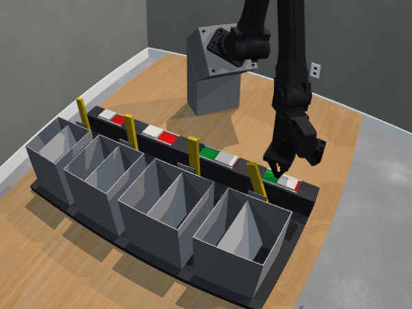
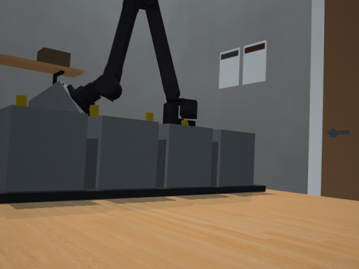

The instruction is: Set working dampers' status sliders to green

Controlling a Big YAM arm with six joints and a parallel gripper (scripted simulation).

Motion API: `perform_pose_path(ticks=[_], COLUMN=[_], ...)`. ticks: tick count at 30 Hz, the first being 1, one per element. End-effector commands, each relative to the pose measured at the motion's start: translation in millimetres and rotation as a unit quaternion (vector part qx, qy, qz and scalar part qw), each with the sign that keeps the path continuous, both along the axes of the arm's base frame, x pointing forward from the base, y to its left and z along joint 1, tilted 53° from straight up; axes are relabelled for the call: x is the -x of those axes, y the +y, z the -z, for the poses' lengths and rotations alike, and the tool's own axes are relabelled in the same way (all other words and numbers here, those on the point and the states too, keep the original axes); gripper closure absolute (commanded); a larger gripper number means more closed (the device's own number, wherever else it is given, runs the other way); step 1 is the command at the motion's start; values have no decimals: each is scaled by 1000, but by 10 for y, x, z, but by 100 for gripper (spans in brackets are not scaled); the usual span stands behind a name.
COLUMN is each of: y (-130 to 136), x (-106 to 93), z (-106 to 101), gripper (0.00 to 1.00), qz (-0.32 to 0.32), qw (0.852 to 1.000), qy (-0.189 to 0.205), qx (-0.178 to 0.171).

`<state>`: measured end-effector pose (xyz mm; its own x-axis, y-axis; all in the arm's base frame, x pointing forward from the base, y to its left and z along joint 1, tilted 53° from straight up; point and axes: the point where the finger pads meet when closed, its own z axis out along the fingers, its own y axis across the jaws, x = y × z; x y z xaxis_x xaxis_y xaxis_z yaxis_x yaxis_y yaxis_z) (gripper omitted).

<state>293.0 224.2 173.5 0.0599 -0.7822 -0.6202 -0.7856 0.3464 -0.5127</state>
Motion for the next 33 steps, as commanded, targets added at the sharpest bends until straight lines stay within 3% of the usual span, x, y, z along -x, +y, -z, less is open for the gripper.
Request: perform_pose_path(ticks=[1, 33], y=[105, 152], x=[-36, -34], z=[-83, -122], gripper=[100, 100], qz=[-7, -6], qw=[1000, 1000], qy=[2, 2], qx=[-4, -4])
